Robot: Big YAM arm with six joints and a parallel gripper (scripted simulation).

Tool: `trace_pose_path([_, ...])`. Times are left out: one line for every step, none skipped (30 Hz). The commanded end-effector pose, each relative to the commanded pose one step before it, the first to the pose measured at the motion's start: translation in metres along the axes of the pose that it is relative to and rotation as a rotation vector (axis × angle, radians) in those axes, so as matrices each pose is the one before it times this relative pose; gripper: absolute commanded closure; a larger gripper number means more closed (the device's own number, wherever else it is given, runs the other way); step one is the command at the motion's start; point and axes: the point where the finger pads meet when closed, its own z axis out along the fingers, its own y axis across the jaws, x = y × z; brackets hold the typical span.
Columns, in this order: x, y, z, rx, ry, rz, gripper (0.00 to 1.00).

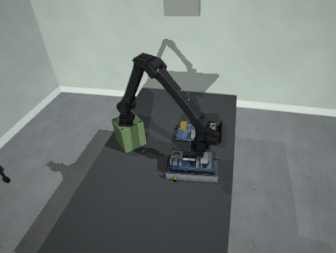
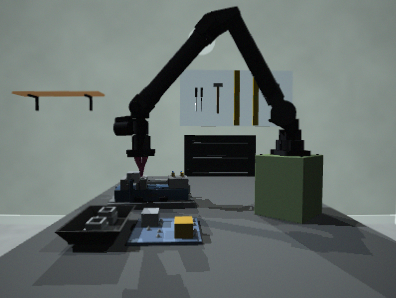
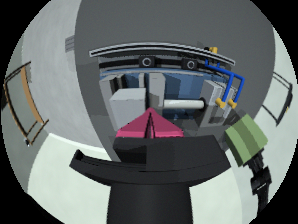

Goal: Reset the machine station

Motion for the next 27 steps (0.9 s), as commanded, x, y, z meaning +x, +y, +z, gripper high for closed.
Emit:
trace_pose_path([-0.00159,0.02677,-0.00515,-0.03687,-0.01193,-0.00069,1.0])
trace_pose_path([-0.00002,0.00047,0.00001,-0.00057,-0.00022,-0.00004,1.0])
trace_pose_path([-0.00002,0.00047,0.00001,-0.00057,-0.00022,-0.00004,1.0])
trace_pose_path([-0.00003,0.00046,0.00001,-0.00057,-0.00022,-0.00003,1.0])
trace_pose_path([-0.00003,0.00045,0.00001,-0.00053,-0.0002,-0.00003,1.0])
trace_pose_path([-0.00003,0.00044,0.00001,-0.00051,-0.0002,-0.00002,1.0])
trace_pose_path([0.0,0.0,0.0,0.0,0.0,0.0,1.0])
trace_pose_path([0.0,0.0,0.0,0.0,0.0,0.0,1.0])
trace_pose_path([-0.00007,0.00054,0.00001,-0.00094,-0.00037,-0.00002,1.0])
trace_pose_path([-0.00005,0.00047,0.00001,-0.00064,-0.00025,-0.00002,1.0])
trace_pose_path([-0.00002,0.00041,0.00001,-0.00042,-0.00016,-0.00001,1.0])
trace_pose_path([-0.00001,0.00037,0.00001,-0.0003,-0.00011,-0.00001,1.0])
trace_pose_path([-0.00001,0.00036,0.00001,-0.00026,-0.0001,-0.00001,1.0])
trace_pose_path([-0.00002,0.00036,0.00001,-0.00029,-0.00011,-0.00001,1.0])
trace_pose_path([-0.00002,0.00037,0.00001,-0.00034,-0.00013,-0.00001,1.0])
trace_pose_path([-0.00003,0.00038,0.00001,-0.00041,-0.00016,-0.00001,1.0])
trace_pose_path([-0.00003,0.00039,0.00001,-0.00045,-0.00017,-0.00001,1.0])
trace_pose_path([-0.00004,0.00039,0.00001,-0.00048,-0.00019,-0.00001,1.0])
trace_pose_path([-0.00004,0.00039,0.00001,-0.00049,-0.00019,-0.00001,1.0])
trace_pose_path([-0.00004,0.00038,0.00001,-0.00046,-0.00018,0.0,1.0])
trace_pose_path([-0.00003,0.00036,0.00001,-0.00039,-0.00015,0.0,1.0])
trace_pose_path([-0.00002,0.00034,0.00001,-0.00033,-0.00013,0.0,1.0])
trace_pose_path([-0.00002,0.00032,0.00001,-0.00028,-0.00011,0.0,1.0])
trace_pose_path([0.0,0.0,0.0,0.0,0.0,0.0,1.0])
trace_pose_path([0.0,0.0,0.0,0.0,0.0,0.0,1.0])
trace_pose_path([-0.00002,0.0003,0.00001,-0.00024,-0.00009,0.0,1.0])
trace_pose_path([-0.00001,0.00029,0.00001,-0.00021,-0.00008,0.0,1.0])
